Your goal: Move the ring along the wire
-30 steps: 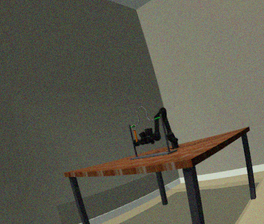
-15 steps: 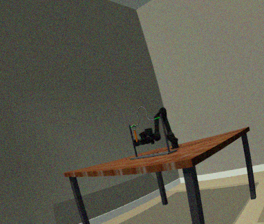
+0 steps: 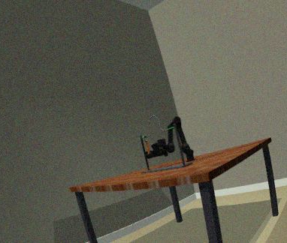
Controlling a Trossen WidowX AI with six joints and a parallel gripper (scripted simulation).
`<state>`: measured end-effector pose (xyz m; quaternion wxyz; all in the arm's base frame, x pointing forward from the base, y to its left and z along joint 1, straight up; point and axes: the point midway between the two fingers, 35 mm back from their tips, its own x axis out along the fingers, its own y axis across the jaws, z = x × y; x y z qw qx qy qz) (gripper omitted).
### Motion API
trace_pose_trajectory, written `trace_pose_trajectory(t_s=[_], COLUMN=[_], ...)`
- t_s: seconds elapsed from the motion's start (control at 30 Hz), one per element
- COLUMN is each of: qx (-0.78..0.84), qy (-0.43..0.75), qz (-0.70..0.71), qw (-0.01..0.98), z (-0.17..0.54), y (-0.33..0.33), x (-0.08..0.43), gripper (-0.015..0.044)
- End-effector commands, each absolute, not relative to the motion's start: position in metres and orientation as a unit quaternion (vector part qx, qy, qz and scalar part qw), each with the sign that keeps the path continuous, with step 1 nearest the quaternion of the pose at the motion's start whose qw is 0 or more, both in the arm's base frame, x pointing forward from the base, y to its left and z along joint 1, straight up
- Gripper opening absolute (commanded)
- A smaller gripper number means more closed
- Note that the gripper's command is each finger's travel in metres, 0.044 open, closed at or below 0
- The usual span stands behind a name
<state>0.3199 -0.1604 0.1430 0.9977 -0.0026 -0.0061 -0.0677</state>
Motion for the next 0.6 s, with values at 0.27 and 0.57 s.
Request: trace_pose_trajectory(t_s=[0.27,0.57], qx=[-0.004,-0.005], qy=[-0.006,-0.006], qz=[-0.069,-0.070], qw=[0.998,0.997], z=[0.152,0.156], y=[-0.160,-0.160], x=[0.320,0.320], gripper=[-0.0150,-0.0150])
